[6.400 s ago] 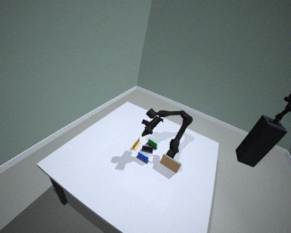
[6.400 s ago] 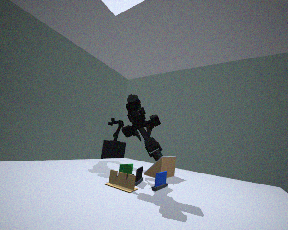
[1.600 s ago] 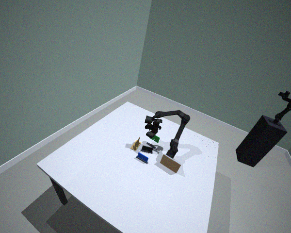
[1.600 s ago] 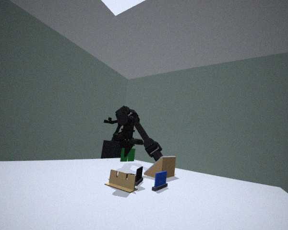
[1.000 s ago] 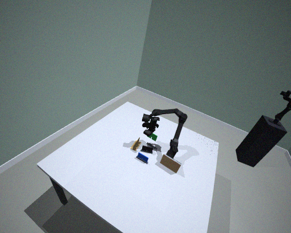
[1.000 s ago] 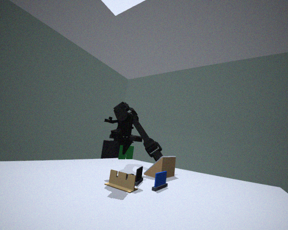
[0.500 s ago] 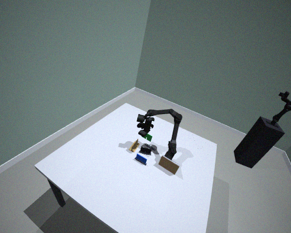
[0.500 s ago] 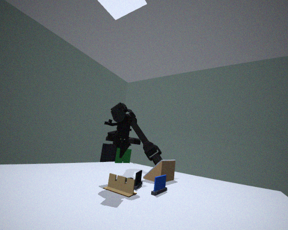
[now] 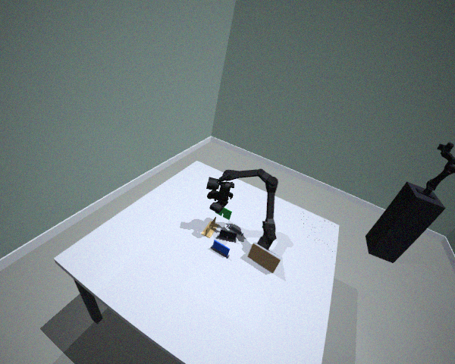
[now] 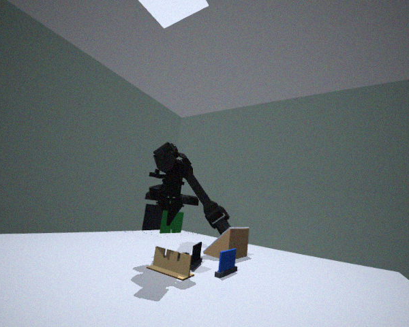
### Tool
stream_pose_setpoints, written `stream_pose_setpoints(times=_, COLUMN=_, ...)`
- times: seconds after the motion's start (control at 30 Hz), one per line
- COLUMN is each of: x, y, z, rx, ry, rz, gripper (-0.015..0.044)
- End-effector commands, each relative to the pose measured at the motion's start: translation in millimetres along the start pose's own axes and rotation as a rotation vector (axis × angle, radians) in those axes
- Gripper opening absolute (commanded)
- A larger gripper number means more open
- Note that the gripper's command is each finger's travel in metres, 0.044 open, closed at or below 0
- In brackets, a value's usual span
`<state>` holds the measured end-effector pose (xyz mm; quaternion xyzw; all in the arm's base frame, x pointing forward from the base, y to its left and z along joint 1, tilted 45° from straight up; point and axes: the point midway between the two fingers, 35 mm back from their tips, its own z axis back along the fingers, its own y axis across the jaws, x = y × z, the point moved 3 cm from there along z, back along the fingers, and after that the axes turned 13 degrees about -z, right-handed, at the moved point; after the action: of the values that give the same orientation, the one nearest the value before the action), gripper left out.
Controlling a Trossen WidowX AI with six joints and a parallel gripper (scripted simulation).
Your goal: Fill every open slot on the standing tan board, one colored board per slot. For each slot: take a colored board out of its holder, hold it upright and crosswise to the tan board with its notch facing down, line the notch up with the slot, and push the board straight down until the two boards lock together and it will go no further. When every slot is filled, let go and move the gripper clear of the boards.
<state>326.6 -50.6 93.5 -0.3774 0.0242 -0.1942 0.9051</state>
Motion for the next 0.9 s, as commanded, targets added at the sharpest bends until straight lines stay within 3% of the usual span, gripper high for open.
stream_pose_setpoints(times=0.0, x=9.4, y=8.8, z=0.9, rx=0.004, ry=-0.001, rz=0.021, gripper=0.0)
stream_pose_setpoints(times=0.87, x=33.2, y=34.5, z=-24.7, rx=0.003, ry=0.002, rz=0.074, gripper=0.0)
